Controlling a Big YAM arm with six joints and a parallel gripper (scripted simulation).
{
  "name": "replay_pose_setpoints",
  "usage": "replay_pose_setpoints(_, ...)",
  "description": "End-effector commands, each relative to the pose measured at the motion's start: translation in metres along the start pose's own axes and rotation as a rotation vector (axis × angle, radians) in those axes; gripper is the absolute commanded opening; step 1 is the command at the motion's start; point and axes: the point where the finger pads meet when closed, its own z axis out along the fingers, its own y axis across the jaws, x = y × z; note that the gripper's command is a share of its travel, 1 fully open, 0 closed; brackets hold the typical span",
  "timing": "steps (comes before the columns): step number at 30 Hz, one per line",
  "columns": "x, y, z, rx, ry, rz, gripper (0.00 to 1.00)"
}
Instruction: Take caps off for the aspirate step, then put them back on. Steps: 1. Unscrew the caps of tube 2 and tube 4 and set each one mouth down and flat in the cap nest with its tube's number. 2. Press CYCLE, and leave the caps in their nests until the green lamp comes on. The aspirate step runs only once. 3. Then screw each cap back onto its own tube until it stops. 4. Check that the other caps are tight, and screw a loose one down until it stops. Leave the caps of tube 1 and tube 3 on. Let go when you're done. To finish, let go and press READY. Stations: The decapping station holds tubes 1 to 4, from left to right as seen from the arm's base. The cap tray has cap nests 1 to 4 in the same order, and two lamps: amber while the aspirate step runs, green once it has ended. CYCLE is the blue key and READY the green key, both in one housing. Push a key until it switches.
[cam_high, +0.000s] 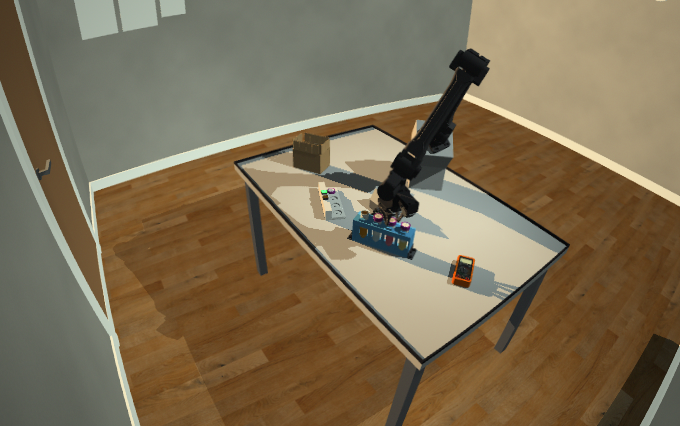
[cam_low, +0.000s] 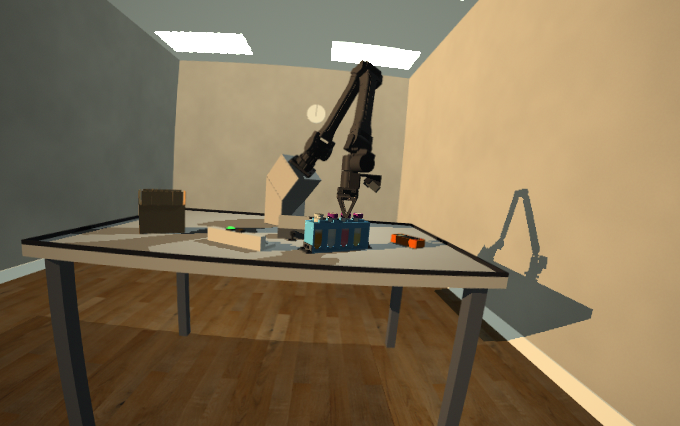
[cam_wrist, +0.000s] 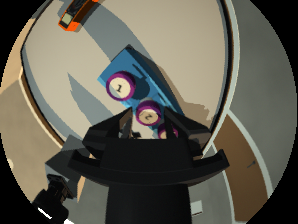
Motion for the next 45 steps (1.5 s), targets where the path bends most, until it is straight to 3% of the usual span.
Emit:
replay_pose_setpoints(1, -0.0047, -0.0067, -0.0089, 0.024, -0.018, -0.066, 0.49)
replay_pose_setpoints(2, -0.0057, -0.0065, -0.0043, 0.015, -0.013, -0.057, 0.0)
replay_pose_setpoints(16, -0.0057, -0.0065, -0.0043, 0.015, -0.013, -0.057, 0.0)
replay_pose_setpoints(27, -0.0043, -0.0043, -0.0065, 0.013, -0.019, 0.505, 0.0)
replay_pose_setpoints(29, -0.0043, -0.0043, -0.0065, 0.013, -0.019, 0.505, 0.0)
replay_pose_setpoints(40, -0.0069, -0.0039, -0.0067, 0.006, -0.026, 1.029, 0.0)
replay_pose_setpoints(45, -0.0075, -0.0032, -0.0066, 0.003, -0.028, 1.198, 0.0)
